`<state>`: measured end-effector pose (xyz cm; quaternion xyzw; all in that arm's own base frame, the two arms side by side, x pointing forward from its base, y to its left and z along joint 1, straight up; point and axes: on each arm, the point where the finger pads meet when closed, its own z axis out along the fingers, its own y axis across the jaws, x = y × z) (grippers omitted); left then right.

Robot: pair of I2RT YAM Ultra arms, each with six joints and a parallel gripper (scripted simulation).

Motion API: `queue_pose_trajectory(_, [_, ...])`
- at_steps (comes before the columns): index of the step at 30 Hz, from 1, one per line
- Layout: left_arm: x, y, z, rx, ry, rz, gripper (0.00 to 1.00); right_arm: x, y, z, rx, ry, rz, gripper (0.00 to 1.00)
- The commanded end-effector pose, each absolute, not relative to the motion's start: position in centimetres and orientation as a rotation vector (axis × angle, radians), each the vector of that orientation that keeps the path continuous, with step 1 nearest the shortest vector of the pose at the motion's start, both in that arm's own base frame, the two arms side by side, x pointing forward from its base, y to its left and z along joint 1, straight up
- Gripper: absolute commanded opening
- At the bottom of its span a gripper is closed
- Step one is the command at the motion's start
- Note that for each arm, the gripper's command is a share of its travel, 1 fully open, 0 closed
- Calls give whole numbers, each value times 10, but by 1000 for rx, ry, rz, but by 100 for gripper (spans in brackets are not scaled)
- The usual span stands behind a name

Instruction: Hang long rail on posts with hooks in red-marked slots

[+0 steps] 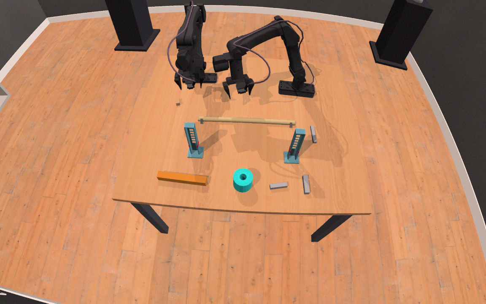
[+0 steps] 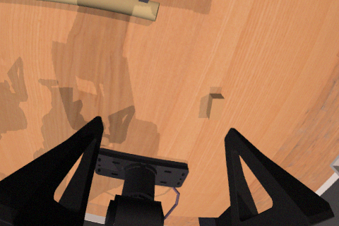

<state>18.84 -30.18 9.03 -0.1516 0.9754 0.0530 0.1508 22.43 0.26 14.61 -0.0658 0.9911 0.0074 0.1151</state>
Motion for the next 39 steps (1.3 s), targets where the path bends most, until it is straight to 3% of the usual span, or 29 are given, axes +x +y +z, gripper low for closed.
queue_pose_trajectory(1, [189, -303, 93, -437, 2799, 140, 100, 226, 3, 149, -192, 2891, 20, 100])
queue_pose_trajectory(18, [189, -303, 93, -437, 2799, 140, 100, 226, 3, 149, -192, 2891, 20, 100])
queue_pose_trajectory(39, [246, -231, 123, -239, 2364, 54, 100, 319, 21, 184, 11, 2181, 57, 100])
